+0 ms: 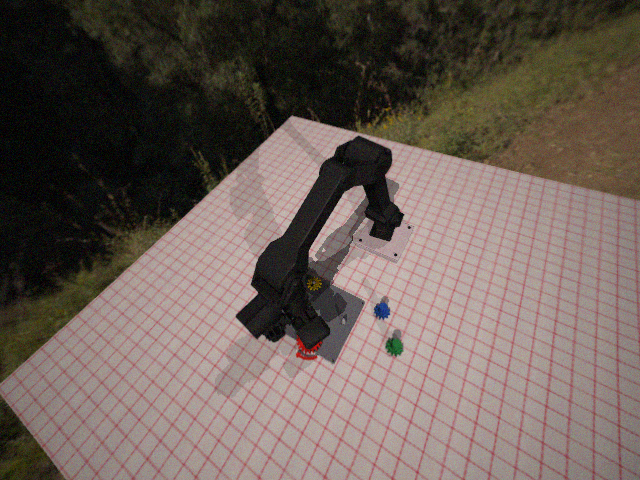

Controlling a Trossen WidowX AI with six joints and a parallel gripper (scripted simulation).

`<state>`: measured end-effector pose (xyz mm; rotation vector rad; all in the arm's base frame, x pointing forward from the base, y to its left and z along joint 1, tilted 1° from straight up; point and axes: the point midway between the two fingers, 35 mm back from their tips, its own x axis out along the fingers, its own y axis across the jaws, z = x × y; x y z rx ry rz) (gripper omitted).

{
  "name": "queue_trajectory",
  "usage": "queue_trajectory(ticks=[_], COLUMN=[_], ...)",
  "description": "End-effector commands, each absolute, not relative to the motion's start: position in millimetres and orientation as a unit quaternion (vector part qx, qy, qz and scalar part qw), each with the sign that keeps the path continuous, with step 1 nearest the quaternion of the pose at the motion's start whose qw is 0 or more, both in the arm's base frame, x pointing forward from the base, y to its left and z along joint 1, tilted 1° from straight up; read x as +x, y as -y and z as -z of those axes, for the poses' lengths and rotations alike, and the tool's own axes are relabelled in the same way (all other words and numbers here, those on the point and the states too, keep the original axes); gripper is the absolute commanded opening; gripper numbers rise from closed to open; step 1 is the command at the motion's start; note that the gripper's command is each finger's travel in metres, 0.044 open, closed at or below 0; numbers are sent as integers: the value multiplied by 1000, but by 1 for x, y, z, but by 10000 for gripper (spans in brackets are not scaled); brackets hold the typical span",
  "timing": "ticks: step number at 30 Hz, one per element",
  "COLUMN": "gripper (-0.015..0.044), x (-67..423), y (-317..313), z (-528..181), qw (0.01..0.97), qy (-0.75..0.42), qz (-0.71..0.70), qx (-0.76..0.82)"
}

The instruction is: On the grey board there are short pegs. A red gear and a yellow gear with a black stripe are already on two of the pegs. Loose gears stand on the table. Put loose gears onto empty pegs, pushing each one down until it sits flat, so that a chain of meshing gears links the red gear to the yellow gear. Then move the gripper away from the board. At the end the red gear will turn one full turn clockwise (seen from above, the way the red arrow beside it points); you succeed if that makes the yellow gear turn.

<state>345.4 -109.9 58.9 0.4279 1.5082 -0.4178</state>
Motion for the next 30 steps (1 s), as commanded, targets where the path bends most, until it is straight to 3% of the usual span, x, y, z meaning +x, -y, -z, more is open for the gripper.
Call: queue_trajectory(ticks=[1, 10, 16, 30], gripper=[0, 0, 140, 140], x=[345, 346, 346, 344], y=[110, 110, 110, 110], z=[-58, -57, -59, -107], qw=[680, 682, 689, 700], qy=[-666, -668, -675, -685], qz=[215, 208, 183, 141], qx=[221, 214, 189, 146])
